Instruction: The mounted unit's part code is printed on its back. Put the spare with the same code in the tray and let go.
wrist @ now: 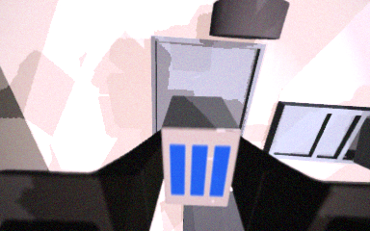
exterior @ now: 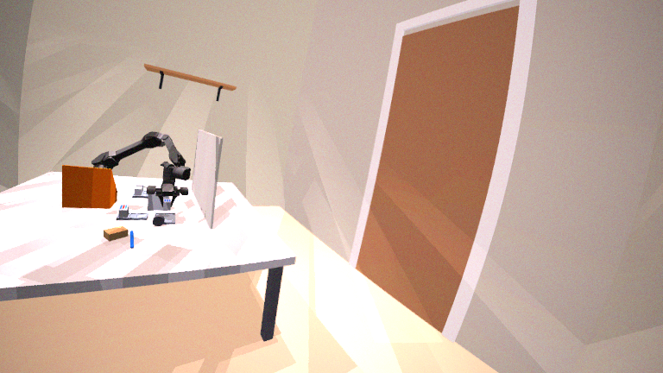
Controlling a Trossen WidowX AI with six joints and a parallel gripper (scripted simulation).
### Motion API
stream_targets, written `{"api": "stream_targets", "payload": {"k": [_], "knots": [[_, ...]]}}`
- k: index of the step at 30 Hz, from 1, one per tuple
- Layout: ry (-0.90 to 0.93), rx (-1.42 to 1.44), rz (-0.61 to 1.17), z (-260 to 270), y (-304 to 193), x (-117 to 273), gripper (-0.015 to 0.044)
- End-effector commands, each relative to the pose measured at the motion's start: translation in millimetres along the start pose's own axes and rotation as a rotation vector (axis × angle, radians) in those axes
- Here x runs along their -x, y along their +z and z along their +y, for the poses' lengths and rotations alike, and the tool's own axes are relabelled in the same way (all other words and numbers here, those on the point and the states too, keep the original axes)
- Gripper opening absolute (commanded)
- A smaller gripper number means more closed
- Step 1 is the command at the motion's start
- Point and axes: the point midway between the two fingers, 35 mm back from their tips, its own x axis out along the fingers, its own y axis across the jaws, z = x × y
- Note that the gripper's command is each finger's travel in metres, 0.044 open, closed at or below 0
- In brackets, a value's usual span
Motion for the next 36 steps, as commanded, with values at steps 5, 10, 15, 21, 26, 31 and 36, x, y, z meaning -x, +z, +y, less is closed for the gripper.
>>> {"api": "stream_targets", "payload": {"k": [5, 10, 15, 21, 26, 31, 36], "knots": [[0.004, -0.009, 0.005, -1.7, -0.1, -7.7, 0.0000], [0.004, -0.009, 0.005, -2.2, -0.6, -13.0, 0.0000], [0.004, -0.009, 0.006, -2.9, -1.1, -18.3, 0.0000], [0.004, -0.008, 0.008, -3.7, -1.8, -24.6, 0.0000], [0.004, -0.008, 0.009, -4.5, -2.5, -29.8, 0.0000], [0.004, -0.008, 0.010, -5.4, -3.2, -34.9, 0.0000], [0.004, -0.008, 0.011, -6.4, -3.9, -40.1, 0.0000]]}}
